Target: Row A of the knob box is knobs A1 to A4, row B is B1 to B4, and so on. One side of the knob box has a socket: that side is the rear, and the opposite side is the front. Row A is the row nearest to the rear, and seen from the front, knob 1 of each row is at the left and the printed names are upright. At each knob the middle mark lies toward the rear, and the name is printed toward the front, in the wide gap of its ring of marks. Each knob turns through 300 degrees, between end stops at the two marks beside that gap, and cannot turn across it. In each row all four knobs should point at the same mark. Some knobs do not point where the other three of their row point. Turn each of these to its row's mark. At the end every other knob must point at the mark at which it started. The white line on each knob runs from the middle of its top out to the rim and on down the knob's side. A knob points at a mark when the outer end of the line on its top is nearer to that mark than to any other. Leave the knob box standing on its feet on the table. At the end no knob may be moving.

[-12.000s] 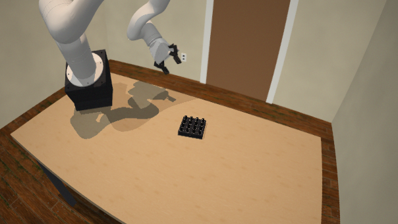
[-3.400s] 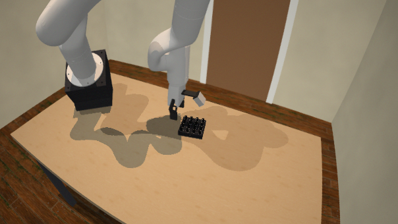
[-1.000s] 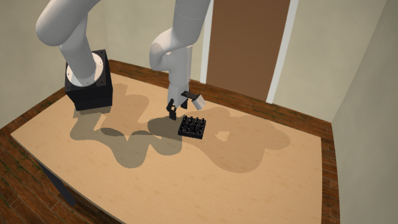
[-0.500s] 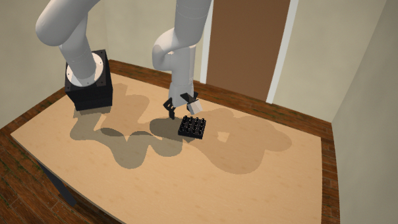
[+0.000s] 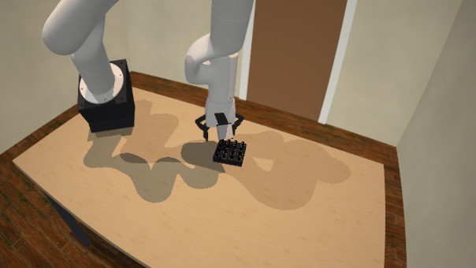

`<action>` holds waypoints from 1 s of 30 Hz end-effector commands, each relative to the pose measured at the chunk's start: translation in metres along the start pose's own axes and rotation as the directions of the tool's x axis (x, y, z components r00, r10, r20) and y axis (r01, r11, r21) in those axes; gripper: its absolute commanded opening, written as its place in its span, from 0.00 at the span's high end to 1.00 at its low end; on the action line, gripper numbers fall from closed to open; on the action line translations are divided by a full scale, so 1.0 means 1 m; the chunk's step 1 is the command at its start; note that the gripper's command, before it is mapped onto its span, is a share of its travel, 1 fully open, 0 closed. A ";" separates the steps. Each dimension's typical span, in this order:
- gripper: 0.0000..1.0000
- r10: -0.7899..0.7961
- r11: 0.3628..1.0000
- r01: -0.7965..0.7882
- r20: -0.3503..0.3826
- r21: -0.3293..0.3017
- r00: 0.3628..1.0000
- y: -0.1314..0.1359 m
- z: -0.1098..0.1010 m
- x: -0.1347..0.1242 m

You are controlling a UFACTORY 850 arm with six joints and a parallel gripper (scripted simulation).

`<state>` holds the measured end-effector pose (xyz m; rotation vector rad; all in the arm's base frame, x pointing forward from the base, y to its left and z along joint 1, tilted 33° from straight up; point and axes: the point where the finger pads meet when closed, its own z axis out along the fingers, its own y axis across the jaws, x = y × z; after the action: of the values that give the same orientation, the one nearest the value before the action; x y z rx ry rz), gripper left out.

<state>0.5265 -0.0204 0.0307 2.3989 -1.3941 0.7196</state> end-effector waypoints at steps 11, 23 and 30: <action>0.00 0.428 0.903 -0.428 0.000 0.016 0.904 -0.009 -0.003 0.011; 0.00 0.696 0.718 -0.696 0.005 0.015 0.718 -0.015 -0.006 0.019; 0.00 0.808 0.588 -0.808 0.008 0.014 0.589 -0.018 -0.007 0.024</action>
<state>0.5473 -0.0253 0.0473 1.7314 -2.4111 0.8737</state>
